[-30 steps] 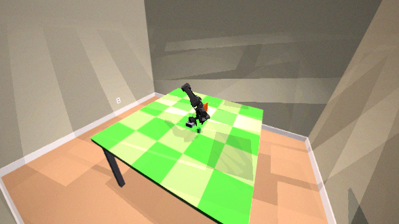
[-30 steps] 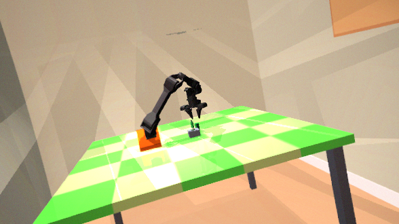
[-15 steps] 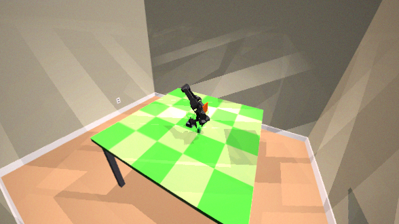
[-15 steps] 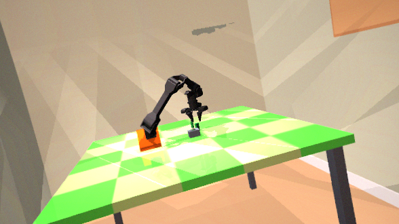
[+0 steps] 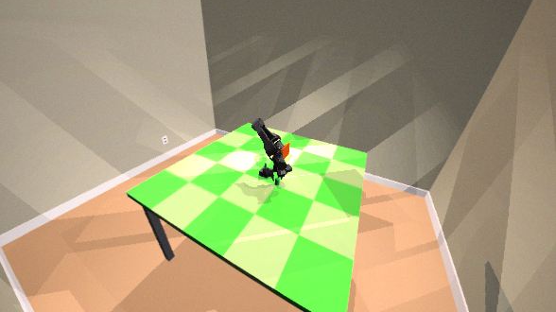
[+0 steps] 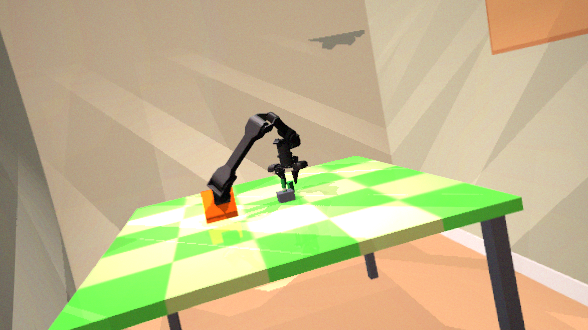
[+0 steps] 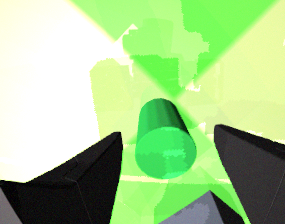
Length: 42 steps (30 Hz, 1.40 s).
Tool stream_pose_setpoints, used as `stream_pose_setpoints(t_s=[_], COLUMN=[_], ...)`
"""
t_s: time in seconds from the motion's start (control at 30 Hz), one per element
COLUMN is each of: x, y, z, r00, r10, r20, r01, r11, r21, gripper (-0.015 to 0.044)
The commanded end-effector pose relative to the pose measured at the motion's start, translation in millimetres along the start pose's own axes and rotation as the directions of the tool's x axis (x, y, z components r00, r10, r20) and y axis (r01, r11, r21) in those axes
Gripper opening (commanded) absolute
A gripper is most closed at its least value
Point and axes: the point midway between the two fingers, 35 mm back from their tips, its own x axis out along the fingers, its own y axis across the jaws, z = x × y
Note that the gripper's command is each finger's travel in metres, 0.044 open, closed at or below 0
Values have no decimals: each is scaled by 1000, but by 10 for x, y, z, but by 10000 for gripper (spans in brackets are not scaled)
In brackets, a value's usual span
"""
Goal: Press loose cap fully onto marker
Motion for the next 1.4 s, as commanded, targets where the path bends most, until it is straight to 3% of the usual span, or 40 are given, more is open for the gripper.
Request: stream_pose_setpoints(t_s=[0.0, 0.4, 0.53, 0.83, 0.93, 1.37], x=[109, 227, 227, 227, 172, -178], y=[23, 25, 27, 24, 30, 29], z=[-24, -34, -30, -30, 17, 20], r00=[1000, 1000, 1000, 1000, 1000, 1000], r10=[-4, -4, -4, -4, -2, -1], r20=[-14, -15, -15, -15, 8, -1], r01=[4, 4, 4, 4, 2, 1], r11=[1000, 1000, 1000, 1000, 1000, 1000], r21=[-13, -13, -13, -13, -19, -17], gripper=[251, 251, 146, 86, 8, 0])
